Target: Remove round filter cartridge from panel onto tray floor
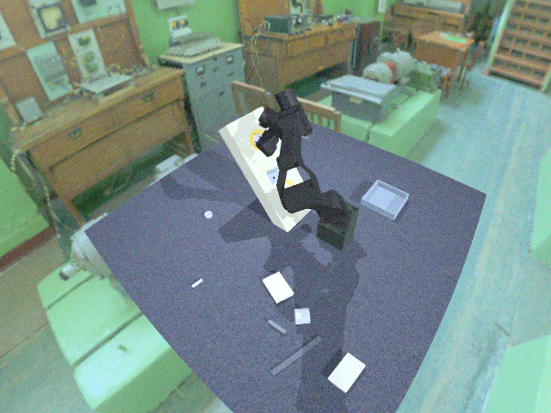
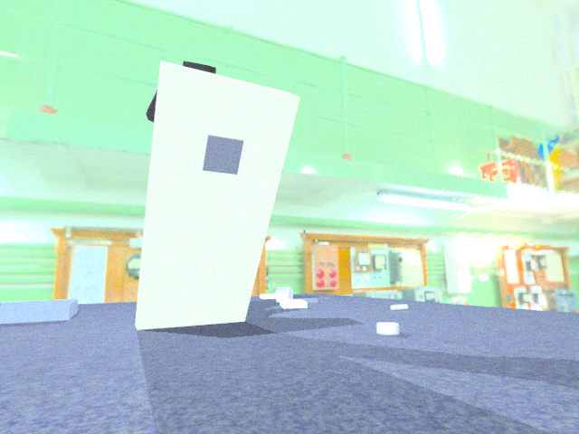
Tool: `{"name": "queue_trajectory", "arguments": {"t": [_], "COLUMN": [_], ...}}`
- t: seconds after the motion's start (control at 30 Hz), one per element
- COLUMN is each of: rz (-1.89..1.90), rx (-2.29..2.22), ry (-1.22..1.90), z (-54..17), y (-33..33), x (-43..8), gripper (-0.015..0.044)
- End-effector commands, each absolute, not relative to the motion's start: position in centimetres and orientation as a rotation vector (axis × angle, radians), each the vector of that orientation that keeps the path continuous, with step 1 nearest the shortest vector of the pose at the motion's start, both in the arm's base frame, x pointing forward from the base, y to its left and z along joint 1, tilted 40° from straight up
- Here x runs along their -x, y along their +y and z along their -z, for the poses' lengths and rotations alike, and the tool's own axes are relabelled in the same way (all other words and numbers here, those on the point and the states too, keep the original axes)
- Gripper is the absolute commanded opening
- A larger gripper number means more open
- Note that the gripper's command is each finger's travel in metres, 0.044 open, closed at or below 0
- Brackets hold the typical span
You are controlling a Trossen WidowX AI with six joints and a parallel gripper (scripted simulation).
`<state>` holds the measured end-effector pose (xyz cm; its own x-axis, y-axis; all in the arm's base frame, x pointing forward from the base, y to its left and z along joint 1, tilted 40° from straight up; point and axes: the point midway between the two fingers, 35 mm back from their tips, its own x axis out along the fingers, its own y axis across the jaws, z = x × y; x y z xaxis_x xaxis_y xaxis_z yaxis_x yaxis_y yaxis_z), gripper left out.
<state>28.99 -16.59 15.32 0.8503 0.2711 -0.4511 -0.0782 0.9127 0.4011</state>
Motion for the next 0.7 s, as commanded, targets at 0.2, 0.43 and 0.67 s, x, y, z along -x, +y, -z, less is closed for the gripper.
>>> {"name": "queue_trajectory", "arguments": {"t": [0.2,0.43,0.67], "rz": [-0.188,-0.188,-0.188], "rx": [-0.394,-0.395,-0.395], "ry": [0.528,0.525,0.525], "z": [-14.4,-14.1,-14.0], "y": [-15.9,-15.7,-15.7], "x": [-30.2,-30.5,-30.4], "gripper": [0.0110,0.0110,0.0110]}}
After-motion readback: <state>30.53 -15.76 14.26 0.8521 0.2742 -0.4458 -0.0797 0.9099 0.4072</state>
